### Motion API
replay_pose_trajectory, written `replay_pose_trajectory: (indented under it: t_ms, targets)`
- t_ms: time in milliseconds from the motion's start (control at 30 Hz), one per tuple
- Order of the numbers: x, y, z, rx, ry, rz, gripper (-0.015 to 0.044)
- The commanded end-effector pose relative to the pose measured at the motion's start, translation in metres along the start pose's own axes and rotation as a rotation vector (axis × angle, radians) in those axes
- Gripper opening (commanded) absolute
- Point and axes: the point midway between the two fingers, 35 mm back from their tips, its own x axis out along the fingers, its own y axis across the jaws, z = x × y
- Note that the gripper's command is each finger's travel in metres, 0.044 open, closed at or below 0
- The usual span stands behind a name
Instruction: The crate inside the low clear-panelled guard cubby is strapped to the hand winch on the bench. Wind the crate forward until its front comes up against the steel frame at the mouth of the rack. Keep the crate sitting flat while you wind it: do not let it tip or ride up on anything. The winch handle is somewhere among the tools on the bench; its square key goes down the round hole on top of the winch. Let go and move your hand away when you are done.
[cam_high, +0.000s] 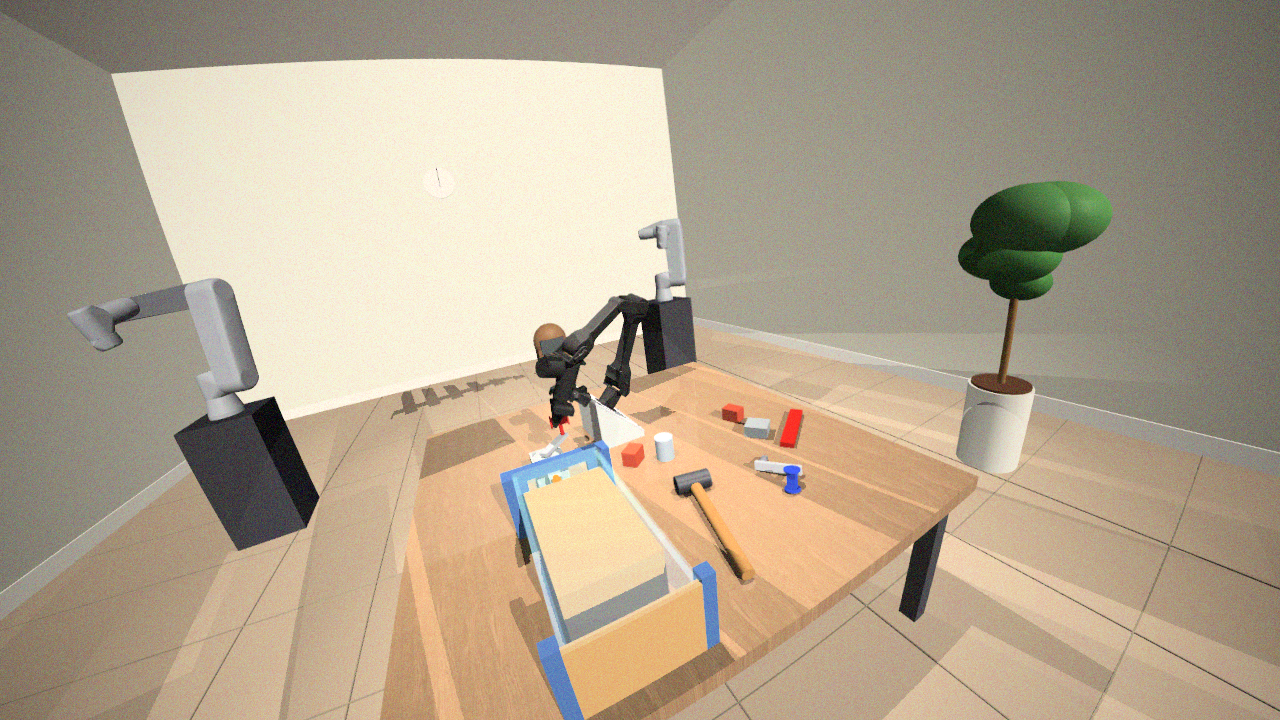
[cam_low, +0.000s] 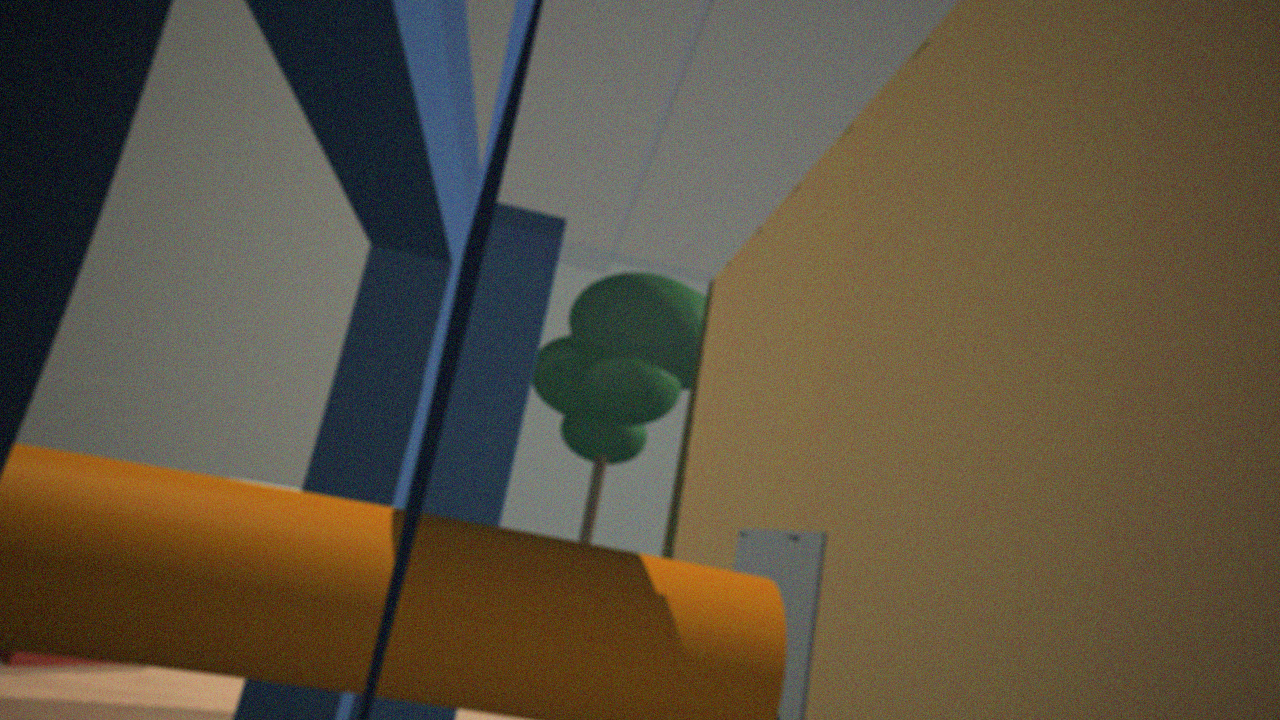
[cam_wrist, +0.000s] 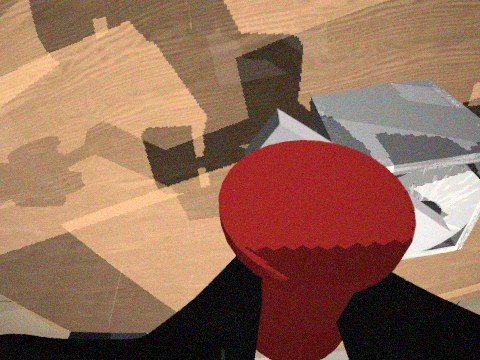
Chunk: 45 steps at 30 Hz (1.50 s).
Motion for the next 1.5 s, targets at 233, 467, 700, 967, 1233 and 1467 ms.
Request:
replay_pose_trajectory:
  t_ms: [233,467,700,967,1233,1467]
  targets:
    - [0.009,0.009,-0.015,0.005,0.012,0.021,0.0]
    - [0.012,0.011,-0.021,0.005,0.013,0.021,0.0]
    - [0.015,0.013,-0.028,0.005,0.014,0.021,0.0]
    - [0.018,0.015,-0.036,0.005,0.015,0.021,0.0]
    - [0.022,0.015,-0.044,0.005,0.015,0.021,0.0]
    - [0.025,0.015,-0.051,0.005,0.016,0.021,0.0]
